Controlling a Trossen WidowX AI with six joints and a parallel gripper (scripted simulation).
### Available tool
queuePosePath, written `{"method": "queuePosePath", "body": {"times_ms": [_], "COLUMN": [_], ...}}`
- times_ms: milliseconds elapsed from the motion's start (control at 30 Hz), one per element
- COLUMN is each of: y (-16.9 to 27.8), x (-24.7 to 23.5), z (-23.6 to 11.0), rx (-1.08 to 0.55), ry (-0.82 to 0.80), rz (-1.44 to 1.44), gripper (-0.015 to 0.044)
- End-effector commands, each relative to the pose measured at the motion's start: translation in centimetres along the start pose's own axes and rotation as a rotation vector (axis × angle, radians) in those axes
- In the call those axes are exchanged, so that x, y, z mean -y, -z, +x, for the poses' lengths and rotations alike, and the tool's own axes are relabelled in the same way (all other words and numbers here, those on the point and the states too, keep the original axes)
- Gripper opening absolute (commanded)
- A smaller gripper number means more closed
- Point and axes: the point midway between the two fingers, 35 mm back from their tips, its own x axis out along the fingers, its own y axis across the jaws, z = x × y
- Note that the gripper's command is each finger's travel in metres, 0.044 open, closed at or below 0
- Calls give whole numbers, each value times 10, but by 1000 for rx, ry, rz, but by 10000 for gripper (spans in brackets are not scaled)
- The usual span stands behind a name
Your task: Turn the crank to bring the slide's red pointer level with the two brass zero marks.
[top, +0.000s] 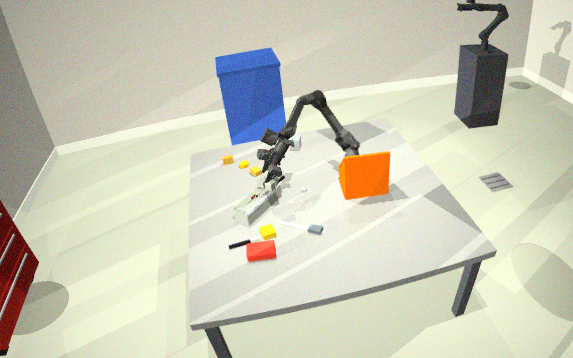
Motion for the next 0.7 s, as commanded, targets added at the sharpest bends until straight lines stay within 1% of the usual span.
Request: {"method": "queuePosePath", "body": {"times_ms": [0,667], "y": [16,13], "x": [-4,-4], "z": [15,12], "rx": [-12,-12], "ry": [0,0], "rz": [-15,-14], "gripper": [440,440]}}
